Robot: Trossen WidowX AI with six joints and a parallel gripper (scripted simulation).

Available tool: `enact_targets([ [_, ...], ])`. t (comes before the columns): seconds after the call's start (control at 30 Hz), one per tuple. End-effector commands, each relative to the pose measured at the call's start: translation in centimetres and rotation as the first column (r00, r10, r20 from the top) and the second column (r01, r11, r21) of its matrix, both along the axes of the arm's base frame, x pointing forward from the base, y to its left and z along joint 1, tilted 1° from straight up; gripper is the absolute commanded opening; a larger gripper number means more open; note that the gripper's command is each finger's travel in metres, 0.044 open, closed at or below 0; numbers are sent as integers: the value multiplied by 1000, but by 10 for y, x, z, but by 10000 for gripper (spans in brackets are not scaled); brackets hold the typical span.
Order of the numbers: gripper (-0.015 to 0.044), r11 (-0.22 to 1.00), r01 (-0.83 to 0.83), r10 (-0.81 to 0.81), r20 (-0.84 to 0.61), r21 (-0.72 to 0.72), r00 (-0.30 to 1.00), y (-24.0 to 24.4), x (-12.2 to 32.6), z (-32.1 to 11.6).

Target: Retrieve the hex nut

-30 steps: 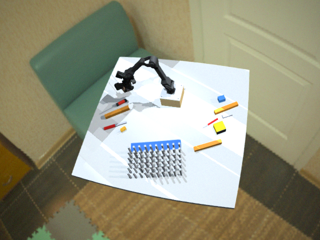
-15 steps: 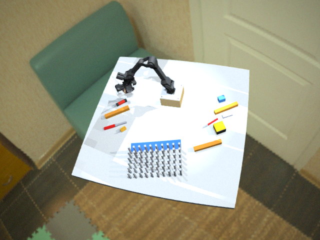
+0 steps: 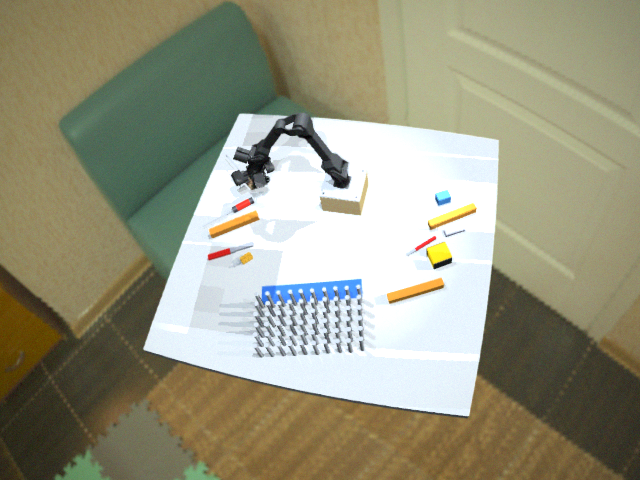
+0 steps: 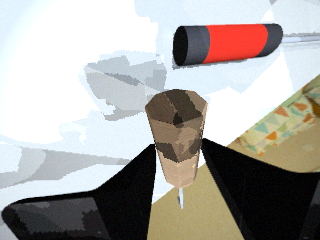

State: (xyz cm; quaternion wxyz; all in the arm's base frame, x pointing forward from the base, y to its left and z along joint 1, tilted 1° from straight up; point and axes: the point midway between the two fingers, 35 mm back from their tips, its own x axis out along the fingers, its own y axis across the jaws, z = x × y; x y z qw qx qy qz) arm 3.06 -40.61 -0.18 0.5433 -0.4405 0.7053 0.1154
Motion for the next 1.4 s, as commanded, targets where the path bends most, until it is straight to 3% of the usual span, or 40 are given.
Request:
enact_targets([
  [0.0,0,1000,3,-3,-5,3,1000,1,-1,-6],
  [1.37,0,1000,3,-3,-5,4,1000,10,-1,-47],
])
